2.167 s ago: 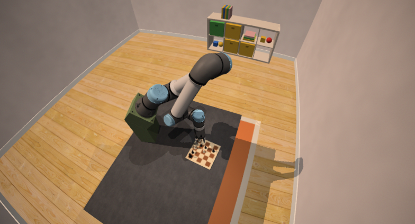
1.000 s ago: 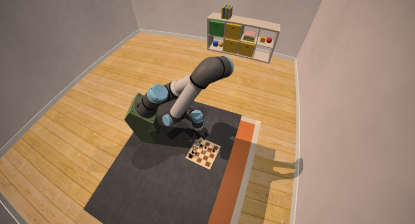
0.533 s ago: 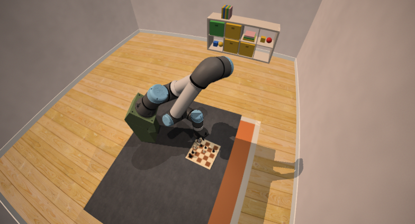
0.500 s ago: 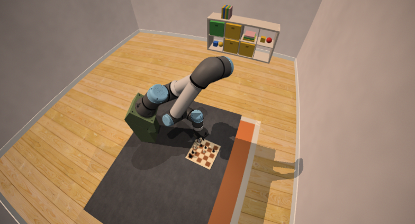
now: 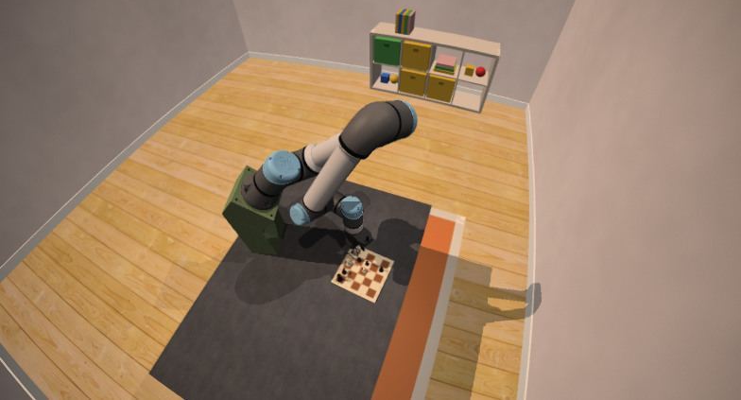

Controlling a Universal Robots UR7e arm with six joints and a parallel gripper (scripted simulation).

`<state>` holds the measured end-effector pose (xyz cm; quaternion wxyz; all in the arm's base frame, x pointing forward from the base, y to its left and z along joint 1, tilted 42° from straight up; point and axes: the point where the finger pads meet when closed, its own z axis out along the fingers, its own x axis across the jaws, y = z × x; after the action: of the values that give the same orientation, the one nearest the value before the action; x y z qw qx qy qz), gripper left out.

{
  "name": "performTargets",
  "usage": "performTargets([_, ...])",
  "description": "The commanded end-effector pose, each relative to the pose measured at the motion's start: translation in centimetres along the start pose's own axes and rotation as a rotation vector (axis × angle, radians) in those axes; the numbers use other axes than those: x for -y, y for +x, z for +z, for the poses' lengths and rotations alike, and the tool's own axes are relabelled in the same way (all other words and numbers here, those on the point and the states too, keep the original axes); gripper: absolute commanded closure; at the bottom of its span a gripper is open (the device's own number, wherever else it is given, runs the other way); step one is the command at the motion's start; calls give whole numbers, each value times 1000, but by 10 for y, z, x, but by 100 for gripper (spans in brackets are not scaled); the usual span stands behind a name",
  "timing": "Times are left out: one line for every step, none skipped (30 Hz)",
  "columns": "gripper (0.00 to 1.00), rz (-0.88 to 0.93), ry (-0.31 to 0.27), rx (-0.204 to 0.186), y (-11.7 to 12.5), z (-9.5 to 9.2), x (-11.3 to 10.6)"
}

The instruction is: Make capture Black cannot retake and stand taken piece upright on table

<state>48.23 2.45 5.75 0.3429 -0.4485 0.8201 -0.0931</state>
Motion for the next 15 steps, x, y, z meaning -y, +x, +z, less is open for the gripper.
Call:
performTargets([32,3,-4,-1,1,0,-2])
performTargets([32,3,-4,-1,1,0,-2])
performTargets([32,3,-4,-1,1,0,-2])
performTargets([32,3,-4,-1,1,0,-2])
performTargets([32,3,-4,-1,1,0,-2])
performTargets([32,2,-4,-1,1,0,-2])
performTargets([32,2,-4,-1,1,1,-2])
performTargets([32,1,-4,-1,1,1,-2])
performTargets([32,0,-4,0,1,1,-2])
performTargets([32,-2,-3,0,1,1,-2])
performTargets([32,-2,-3,0,1,1,-2])
performTargets([32,-2,-3,0,1,1,-2])
performTargets([32,-4,-3,0,1,2,-2])
performTargets([32,-6,-3,0,1,2,-1])
performTargets([32,-9,-2,0,1,3,-1])
